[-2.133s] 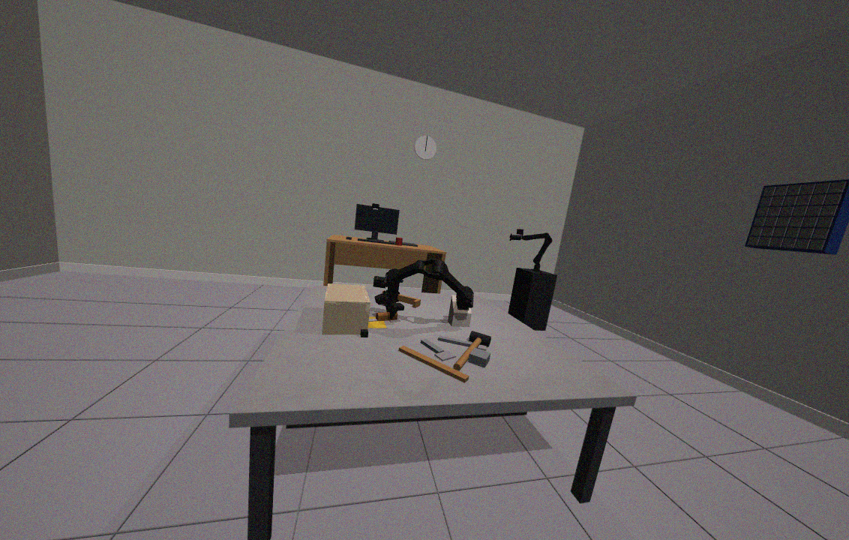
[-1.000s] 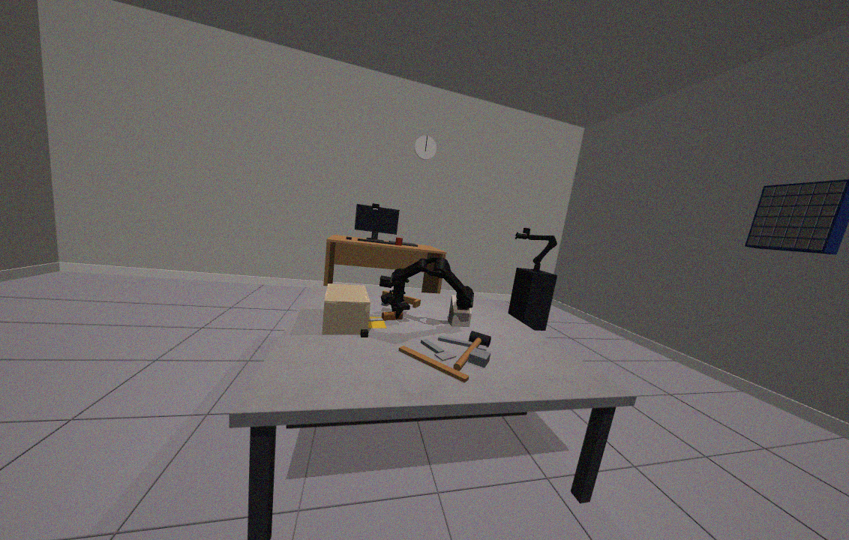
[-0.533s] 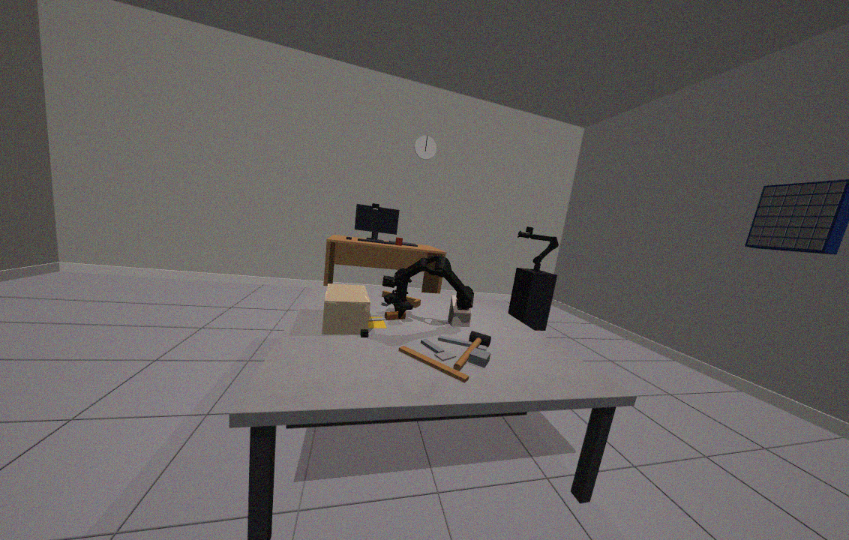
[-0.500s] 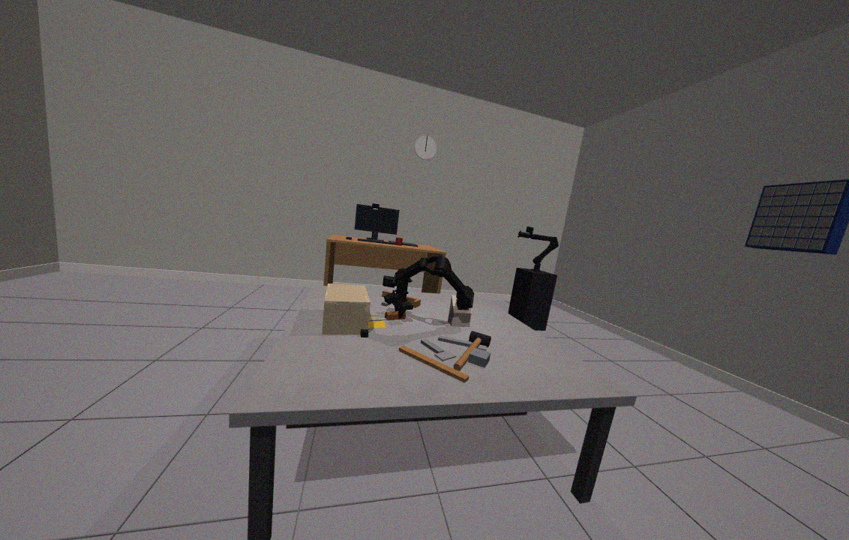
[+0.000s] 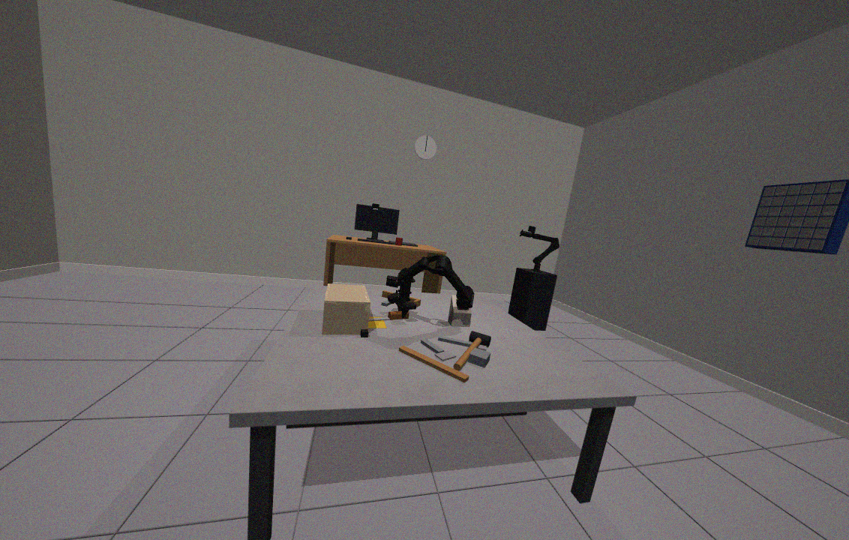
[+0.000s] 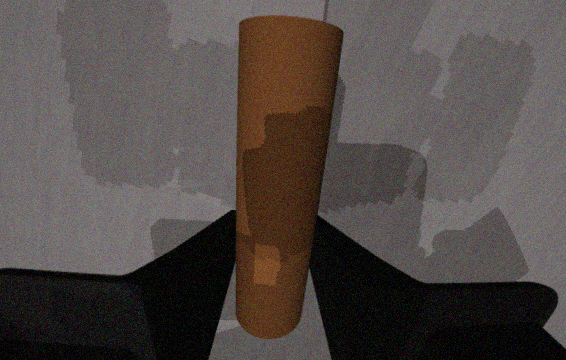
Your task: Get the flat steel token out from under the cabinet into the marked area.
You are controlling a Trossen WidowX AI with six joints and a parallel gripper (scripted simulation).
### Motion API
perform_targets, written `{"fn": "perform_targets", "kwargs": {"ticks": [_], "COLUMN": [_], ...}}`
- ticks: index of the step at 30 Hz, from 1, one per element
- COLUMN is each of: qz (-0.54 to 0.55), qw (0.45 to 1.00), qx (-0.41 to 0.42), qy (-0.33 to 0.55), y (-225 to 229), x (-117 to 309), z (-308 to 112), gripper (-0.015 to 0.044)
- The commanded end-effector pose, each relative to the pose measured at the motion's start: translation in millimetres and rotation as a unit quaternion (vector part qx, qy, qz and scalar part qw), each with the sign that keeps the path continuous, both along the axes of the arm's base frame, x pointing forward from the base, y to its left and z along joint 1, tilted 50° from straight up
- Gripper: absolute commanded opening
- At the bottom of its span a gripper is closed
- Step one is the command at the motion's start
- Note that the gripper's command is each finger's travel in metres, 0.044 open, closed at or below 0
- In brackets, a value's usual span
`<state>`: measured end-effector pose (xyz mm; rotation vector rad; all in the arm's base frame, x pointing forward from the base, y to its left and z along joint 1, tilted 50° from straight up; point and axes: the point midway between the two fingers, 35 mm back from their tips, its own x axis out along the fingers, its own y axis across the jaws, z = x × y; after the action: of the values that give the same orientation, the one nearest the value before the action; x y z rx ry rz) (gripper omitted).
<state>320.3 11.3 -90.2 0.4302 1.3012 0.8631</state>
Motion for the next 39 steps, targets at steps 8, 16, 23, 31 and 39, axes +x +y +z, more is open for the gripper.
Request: {"fn": "perform_targets", "kwargs": {"ticks": [8, 16, 23, 31, 39], "qz": [0.001, 0.001, 0.001, 0.001, 0.001], "qw": [1.0, 1.0, 1.0, 1.0, 1.0], "qx": [0.0, 0.0, 0.0, 0.0, 0.0], "qy": [0.004, 0.004, 0.004, 0.004, 0.004], "y": [-3.3, -6.2, -8.9, -12.2, -15.5], "x": [-19.6, -30.9, -41.0, -53.7, -66.5], "z": [-5.8, -9.5, -12.9, -17.2, -21.2], "gripper": [0.0, 0.0, 0.0, 0.0, 0.0]}}
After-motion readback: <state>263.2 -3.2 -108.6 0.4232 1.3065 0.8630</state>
